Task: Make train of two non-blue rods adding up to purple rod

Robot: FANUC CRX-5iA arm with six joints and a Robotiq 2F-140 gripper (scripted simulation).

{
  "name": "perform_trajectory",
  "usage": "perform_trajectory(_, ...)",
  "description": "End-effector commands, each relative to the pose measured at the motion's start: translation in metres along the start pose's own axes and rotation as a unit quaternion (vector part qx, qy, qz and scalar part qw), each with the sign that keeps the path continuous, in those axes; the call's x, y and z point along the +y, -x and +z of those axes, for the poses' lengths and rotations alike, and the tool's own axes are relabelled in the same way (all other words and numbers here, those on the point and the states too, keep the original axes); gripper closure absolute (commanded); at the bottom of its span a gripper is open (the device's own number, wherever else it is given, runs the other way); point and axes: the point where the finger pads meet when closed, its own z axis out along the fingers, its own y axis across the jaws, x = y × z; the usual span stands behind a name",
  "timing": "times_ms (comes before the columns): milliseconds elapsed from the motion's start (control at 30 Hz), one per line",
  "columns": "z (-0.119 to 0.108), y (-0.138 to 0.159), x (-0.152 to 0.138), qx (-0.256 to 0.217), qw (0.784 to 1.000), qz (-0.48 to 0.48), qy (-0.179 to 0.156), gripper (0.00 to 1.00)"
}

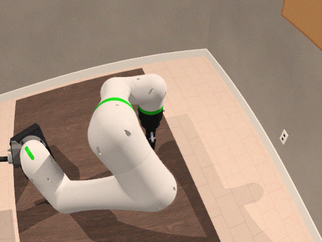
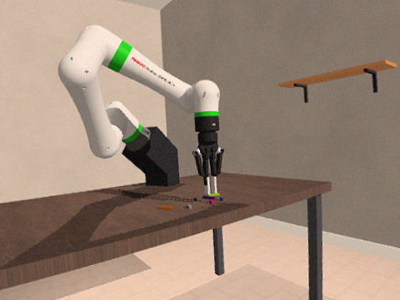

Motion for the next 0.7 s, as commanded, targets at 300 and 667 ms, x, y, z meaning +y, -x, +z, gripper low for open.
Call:
perform_trajectory(300, 0.013, -0.001, 0.0, 0.0, 1.0, 0.0, 0.0, 0.85)
perform_trajectory(667, 0.018, -0.001, 0.0, 0.0, 1.0, 0.0, 0.0, 0.85)
